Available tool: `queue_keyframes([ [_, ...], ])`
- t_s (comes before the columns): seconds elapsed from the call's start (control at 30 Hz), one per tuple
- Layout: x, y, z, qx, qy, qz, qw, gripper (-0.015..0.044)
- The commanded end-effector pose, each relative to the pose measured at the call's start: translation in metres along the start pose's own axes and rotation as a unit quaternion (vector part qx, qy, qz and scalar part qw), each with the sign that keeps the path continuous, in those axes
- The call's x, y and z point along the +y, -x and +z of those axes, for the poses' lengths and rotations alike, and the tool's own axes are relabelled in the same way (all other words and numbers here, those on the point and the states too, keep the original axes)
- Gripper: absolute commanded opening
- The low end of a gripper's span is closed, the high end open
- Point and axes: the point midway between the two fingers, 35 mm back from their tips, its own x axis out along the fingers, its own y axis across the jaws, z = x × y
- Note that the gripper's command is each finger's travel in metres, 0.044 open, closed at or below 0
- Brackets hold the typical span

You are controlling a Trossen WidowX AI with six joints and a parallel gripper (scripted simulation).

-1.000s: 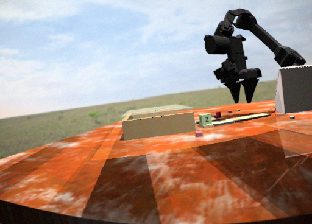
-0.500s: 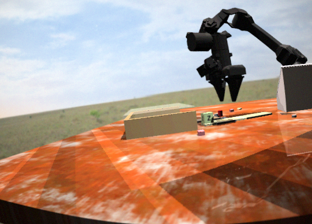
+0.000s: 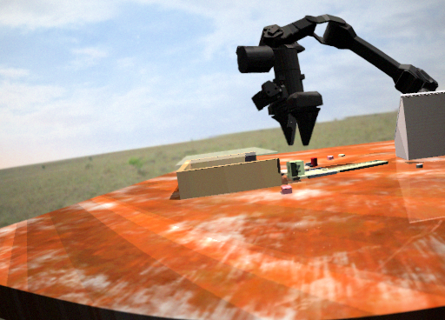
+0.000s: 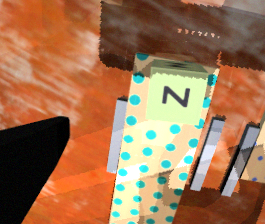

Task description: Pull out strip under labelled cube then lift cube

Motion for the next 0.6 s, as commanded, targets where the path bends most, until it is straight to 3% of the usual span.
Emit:
queue_keyframes([
  [0.0, -0.004, -0.001, 0.010, 0.002, 0.002, -0.002, 1.000, 0.0440],
  [0.23, -0.004, -0.010, 0.011, 0.002, 0.002, -0.002, 1.000, 0.0256],
  [0.57, -0.004, -0.027, 0.011, 0.002, 0.002, -0.003, 1.000, 0.0250],
])
